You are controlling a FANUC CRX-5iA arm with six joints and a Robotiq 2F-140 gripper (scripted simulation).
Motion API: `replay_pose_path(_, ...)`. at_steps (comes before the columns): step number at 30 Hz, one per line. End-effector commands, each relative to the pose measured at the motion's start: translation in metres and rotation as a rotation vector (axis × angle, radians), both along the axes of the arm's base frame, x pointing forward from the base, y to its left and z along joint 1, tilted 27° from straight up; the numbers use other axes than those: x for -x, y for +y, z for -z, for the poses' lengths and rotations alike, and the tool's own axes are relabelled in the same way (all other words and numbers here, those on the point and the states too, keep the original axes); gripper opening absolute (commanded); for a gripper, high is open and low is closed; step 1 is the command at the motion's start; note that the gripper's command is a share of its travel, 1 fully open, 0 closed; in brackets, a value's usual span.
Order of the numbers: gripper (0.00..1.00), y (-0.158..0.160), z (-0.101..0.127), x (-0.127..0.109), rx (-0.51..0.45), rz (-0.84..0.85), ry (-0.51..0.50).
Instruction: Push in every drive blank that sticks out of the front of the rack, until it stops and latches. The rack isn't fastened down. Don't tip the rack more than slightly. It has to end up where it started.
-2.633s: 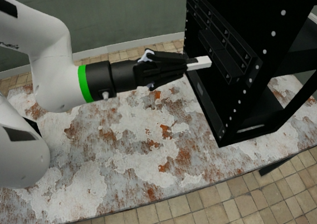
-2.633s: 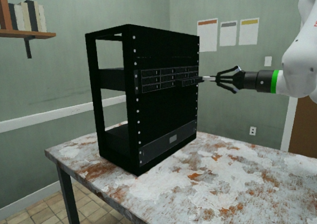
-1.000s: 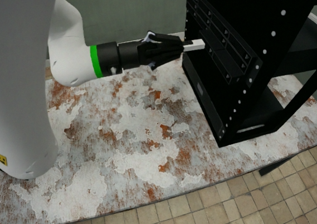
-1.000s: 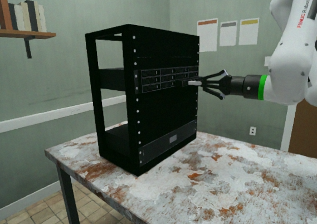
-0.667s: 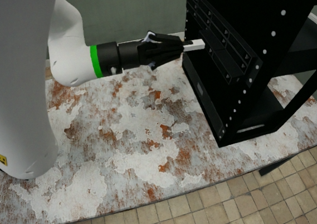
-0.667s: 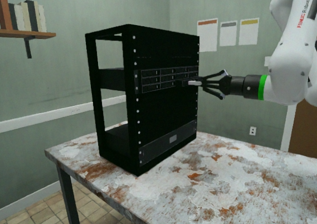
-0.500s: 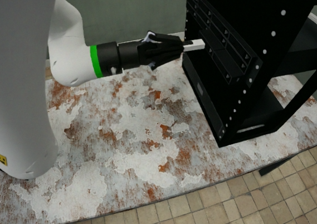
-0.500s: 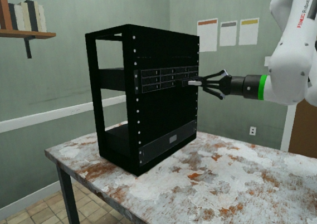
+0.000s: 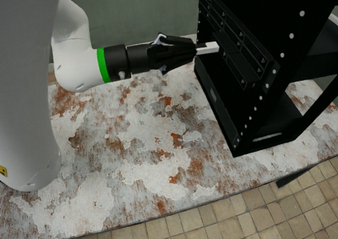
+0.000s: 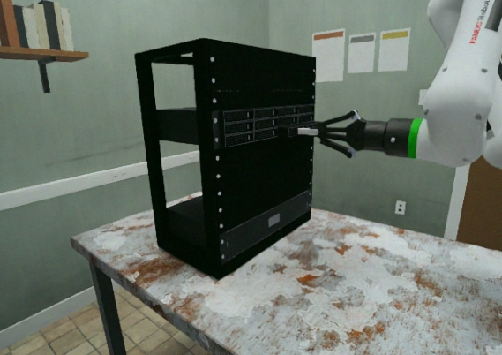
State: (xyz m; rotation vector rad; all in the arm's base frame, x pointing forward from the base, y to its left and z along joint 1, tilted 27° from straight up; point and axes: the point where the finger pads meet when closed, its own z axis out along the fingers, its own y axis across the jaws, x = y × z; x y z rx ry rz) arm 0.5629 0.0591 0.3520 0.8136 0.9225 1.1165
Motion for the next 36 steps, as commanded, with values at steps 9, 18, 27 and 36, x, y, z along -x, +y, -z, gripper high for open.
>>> replay_pose_path(9, 0.1, 0.0, -0.004, -0.007, 0.0, 0.0, -0.001)
replay_pose_path(18, 0.1, -0.001, -0.005, -0.01, 0.0, 0.0, -0.001)
replay_pose_path(27, 0.1, -0.001, -0.008, -0.016, 0.0, 0.0, -0.001)
replay_pose_path(36, 0.1, -0.001, -0.008, -0.018, 0.0, 0.0, -0.001)
